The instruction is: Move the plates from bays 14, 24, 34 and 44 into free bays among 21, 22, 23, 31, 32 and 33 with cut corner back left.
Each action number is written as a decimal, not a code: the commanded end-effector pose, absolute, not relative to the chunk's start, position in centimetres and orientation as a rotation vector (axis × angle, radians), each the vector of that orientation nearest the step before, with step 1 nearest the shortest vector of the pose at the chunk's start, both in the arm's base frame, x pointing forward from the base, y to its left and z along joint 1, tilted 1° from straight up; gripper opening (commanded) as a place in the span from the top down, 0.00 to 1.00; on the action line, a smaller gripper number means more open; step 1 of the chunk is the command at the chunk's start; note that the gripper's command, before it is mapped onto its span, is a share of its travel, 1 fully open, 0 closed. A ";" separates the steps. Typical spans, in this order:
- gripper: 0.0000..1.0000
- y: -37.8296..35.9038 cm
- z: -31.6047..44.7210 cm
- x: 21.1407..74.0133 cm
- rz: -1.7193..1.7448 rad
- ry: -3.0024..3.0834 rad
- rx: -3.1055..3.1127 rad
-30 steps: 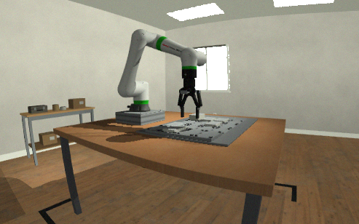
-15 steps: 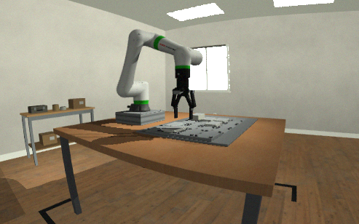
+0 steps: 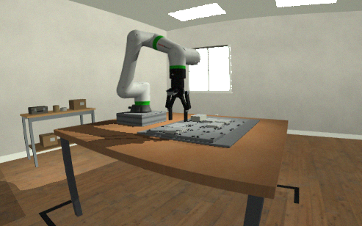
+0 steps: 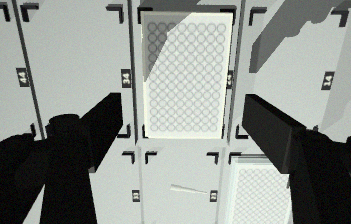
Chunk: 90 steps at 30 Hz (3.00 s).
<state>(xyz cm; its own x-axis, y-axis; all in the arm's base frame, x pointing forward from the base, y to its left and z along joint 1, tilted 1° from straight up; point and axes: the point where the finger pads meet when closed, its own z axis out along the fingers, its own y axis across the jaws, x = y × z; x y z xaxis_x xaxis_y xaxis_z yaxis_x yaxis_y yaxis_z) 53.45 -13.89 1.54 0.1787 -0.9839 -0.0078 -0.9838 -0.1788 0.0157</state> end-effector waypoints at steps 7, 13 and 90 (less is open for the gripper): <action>0.30 -15.4 1.6 53.3 -0.023 -2.009 2.408; 0.30 -15.4 1.4 53.3 -0.023 -2.009 2.408; 0.31 -15.3 -3.7 53.3 -0.023 -2.009 2.408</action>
<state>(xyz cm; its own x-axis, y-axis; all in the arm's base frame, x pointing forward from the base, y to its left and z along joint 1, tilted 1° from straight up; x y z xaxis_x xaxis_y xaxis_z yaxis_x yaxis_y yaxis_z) 53.19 -15.30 -3.84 0.1790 -0.9838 -0.0084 -0.9837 -0.1791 0.0156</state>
